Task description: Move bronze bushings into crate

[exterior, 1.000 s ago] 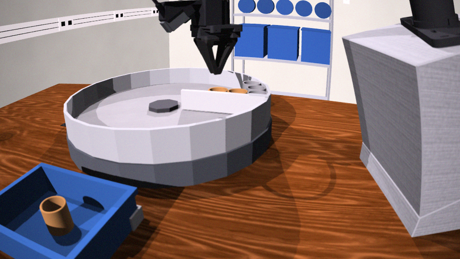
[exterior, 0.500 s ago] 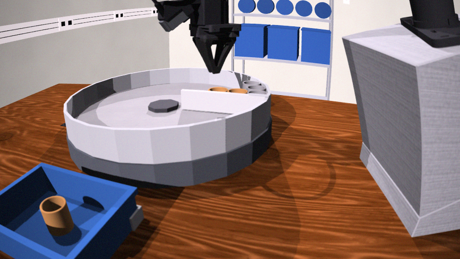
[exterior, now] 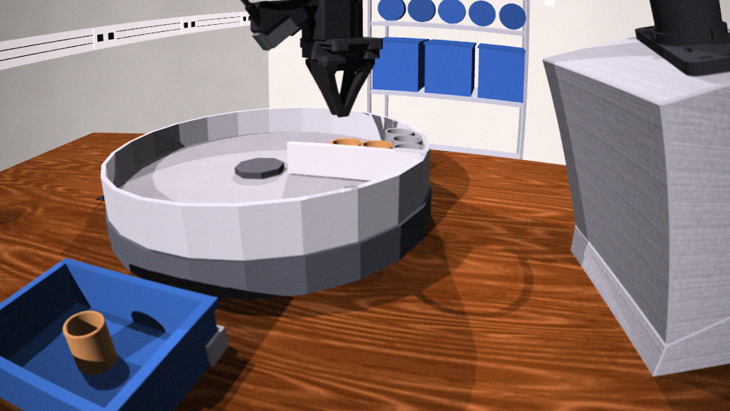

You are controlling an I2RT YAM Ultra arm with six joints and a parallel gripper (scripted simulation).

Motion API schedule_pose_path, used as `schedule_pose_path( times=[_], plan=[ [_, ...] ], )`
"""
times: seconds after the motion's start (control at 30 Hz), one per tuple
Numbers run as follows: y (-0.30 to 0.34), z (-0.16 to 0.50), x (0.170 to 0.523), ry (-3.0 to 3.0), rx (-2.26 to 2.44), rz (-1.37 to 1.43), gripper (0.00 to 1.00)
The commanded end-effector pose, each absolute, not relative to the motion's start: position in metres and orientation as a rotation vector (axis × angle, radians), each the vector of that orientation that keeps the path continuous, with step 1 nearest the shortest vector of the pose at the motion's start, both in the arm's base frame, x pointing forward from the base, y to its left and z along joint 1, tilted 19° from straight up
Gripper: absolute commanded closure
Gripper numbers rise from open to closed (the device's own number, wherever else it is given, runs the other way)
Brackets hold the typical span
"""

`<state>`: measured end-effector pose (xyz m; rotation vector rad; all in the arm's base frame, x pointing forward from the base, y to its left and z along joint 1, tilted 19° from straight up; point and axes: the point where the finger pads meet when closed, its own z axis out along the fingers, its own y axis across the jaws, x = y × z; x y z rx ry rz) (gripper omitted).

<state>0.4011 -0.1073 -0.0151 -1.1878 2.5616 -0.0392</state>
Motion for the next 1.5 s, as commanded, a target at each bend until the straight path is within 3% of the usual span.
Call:
schedule_pose_path(
  times=[0.0,0.43,1.47],
  plan=[
    [-0.114,0.001,0.411,2.526,-1.179,-0.069,0.85],
    [-0.107,-0.029,0.421,2.530,-1.179,-0.064,0.85],
    [-0.113,-0.022,0.419,2.535,-1.161,-0.071,0.85]
  ],
)
